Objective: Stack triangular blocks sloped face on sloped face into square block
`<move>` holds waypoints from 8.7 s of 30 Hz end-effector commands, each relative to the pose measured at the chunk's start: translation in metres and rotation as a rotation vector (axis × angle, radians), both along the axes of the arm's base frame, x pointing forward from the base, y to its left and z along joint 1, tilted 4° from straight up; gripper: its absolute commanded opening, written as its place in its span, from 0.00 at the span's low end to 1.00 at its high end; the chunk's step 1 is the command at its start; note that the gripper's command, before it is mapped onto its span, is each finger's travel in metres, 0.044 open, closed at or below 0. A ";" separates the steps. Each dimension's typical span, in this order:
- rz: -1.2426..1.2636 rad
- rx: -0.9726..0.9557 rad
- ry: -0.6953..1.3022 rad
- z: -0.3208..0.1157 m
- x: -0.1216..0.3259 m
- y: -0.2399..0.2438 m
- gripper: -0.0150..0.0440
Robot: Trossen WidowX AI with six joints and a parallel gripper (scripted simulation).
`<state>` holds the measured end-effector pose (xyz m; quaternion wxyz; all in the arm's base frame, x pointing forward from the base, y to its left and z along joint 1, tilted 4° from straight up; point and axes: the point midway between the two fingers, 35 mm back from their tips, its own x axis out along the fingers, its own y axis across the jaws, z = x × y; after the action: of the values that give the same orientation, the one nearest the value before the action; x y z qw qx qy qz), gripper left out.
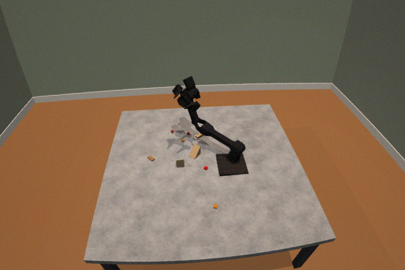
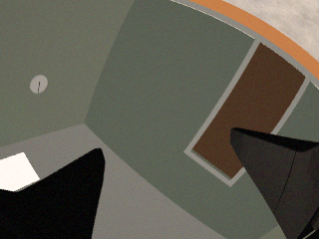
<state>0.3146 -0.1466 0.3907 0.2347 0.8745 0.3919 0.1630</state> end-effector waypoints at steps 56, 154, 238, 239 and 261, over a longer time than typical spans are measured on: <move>-0.306 -1.716 0.593 -0.155 0.032 0.237 1.00; -0.172 -1.685 1.178 -0.371 0.038 0.105 0.33; 0.355 -0.548 0.892 -0.344 0.027 0.025 0.97; 0.355 -0.548 0.892 -0.344 0.027 0.025 1.00; 0.185 -0.561 0.876 -0.247 0.028 0.025 1.00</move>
<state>0.3427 -0.1190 0.1460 0.2576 0.7277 0.5563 -0.3076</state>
